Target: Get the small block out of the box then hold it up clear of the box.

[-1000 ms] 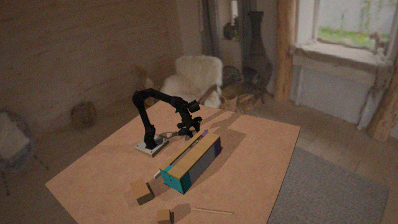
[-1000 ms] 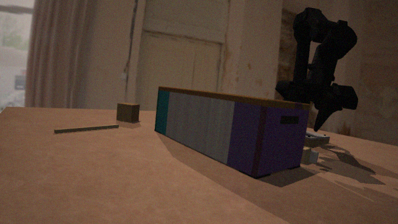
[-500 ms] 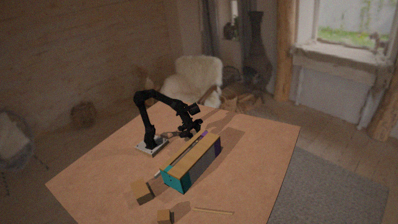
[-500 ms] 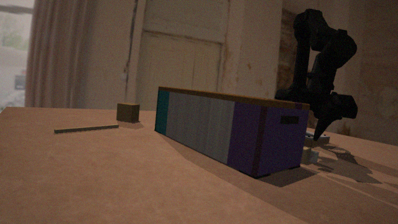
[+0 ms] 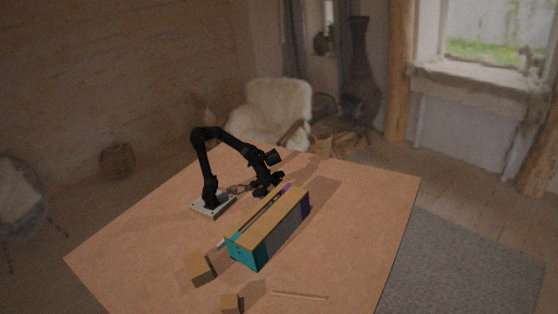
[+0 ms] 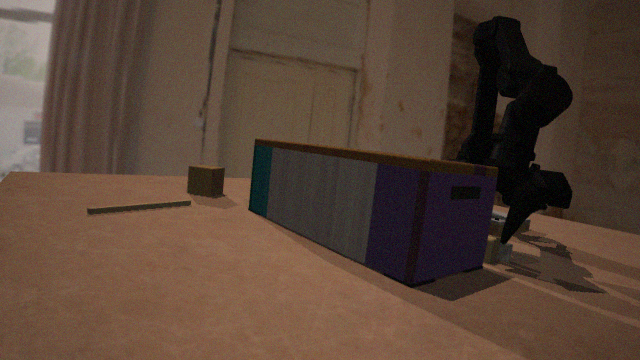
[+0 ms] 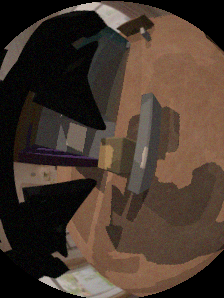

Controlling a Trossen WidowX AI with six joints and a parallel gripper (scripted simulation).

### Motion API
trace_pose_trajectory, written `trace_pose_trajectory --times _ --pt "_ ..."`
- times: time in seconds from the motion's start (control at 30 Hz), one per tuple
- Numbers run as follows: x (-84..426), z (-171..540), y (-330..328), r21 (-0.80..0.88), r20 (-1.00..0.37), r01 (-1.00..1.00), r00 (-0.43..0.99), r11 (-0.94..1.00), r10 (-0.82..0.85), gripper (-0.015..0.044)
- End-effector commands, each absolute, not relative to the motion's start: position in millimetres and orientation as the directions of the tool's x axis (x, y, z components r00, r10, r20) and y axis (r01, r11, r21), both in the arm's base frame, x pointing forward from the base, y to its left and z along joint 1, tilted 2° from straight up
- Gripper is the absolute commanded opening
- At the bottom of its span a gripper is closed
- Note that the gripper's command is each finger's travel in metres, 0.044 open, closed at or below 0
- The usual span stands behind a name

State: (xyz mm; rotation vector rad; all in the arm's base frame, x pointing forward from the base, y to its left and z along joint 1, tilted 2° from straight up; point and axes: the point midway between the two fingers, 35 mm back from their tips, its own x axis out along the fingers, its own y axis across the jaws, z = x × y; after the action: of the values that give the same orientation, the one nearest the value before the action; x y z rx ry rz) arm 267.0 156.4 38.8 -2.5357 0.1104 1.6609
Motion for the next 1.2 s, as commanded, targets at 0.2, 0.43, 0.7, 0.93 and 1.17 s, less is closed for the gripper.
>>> trace_pose_trajectory --times 0.2,0.43,0.7,0.93,1.17 --pt "264.5 19.6 154.9 -0.044 -0.918 -0.126 0.395 -0.991 -0.01 0.0285" --pt "263.6 14.4 154.5 -0.044 -0.919 -0.126 0.395 -0.991 -0.01 0.0233" --pt "263.6 14.4 154.5 -0.044 -0.919 -0.126 0.395 -0.991 -0.01 0.0062" --pt "268.7 39.7 155.4 -0.055 -0.912 -0.138 0.41 -0.989 -0.006 0.0" --pt "265.1 74.8 152.7 -0.046 -0.918 -0.122 0.397 -0.991 -0.006 0.0"
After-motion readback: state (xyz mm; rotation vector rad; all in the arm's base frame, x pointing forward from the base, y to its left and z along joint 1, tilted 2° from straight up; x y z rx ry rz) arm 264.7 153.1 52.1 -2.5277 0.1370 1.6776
